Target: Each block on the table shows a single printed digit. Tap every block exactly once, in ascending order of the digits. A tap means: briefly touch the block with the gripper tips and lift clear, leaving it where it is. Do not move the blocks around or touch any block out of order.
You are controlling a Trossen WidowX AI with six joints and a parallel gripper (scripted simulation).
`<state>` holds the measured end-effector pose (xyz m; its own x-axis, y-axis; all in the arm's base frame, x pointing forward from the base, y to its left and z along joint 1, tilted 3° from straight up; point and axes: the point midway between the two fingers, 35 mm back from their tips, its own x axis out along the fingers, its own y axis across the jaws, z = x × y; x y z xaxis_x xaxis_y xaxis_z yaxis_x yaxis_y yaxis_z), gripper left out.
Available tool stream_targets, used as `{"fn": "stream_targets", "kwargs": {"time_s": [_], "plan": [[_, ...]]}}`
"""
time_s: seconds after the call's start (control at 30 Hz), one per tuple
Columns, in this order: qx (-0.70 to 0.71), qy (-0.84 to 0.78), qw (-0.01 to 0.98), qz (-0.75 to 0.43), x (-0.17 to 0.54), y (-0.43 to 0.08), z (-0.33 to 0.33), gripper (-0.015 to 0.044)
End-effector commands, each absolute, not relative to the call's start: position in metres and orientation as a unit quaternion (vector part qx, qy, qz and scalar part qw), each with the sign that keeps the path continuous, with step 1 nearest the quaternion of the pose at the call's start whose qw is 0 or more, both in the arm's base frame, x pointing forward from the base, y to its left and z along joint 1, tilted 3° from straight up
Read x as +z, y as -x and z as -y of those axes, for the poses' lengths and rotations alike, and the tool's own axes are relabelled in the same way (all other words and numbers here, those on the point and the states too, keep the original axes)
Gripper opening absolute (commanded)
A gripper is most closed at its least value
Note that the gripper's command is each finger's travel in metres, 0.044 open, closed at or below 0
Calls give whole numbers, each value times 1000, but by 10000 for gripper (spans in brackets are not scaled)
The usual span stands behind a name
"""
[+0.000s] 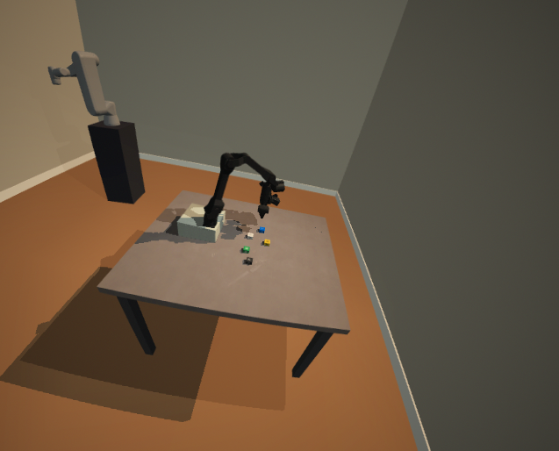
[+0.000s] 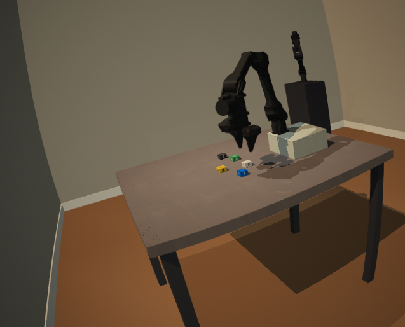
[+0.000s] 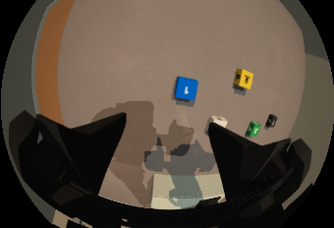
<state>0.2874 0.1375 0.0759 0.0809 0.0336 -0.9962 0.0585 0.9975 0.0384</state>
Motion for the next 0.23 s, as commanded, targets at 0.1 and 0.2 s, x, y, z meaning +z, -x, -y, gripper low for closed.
{"fn": "stream_targets", "kwargs": {"time_s": [0.1,0.2], "plan": [[-18,-49,732,-680,97,-257,-175,400],[-18,-49,731,-680,97,-256,-176,400]]}}
